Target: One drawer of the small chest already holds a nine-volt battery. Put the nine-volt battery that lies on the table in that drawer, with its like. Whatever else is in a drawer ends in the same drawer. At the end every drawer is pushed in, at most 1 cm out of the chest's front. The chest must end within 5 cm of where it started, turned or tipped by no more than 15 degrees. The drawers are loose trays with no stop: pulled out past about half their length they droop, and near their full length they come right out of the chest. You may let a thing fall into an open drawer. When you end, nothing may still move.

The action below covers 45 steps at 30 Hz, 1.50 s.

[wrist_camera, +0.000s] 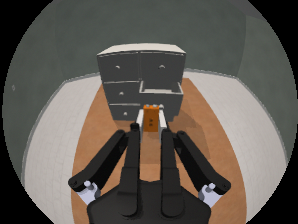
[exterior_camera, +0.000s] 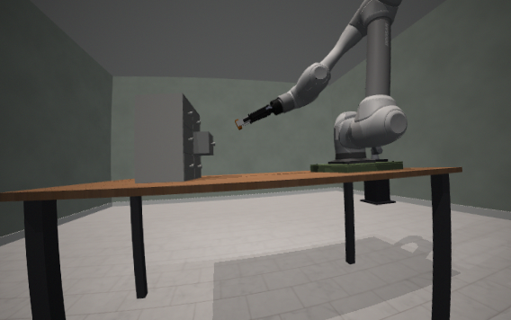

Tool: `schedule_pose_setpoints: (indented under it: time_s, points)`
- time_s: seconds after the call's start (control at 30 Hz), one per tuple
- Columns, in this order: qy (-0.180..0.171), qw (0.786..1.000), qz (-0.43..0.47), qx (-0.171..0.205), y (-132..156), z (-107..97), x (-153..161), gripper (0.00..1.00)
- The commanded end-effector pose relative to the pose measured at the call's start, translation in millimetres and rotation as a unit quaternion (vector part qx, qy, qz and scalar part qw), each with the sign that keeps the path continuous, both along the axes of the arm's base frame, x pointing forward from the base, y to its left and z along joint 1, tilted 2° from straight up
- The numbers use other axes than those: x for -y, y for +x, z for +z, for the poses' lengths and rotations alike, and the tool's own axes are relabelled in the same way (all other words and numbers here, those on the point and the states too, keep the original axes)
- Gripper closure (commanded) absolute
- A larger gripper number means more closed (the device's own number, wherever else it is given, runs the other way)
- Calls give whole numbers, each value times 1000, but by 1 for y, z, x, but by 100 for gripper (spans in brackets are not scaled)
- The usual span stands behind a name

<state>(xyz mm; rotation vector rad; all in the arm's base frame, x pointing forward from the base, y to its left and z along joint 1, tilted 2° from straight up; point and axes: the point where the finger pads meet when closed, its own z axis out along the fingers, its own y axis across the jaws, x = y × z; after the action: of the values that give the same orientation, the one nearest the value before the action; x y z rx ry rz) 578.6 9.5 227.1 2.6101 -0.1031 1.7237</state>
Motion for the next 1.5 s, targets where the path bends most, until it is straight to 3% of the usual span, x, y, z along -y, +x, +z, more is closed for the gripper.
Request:
schedule_pose_setpoints:
  time_s: [0.0,0.9,1.47]
  points:
    - [-1,1000,0,18,0,-1,0,86]
    - [-2,1000,-1,31,3,-1,0,86]
    - [-2,1000,-1,31,33,-1,2,86]
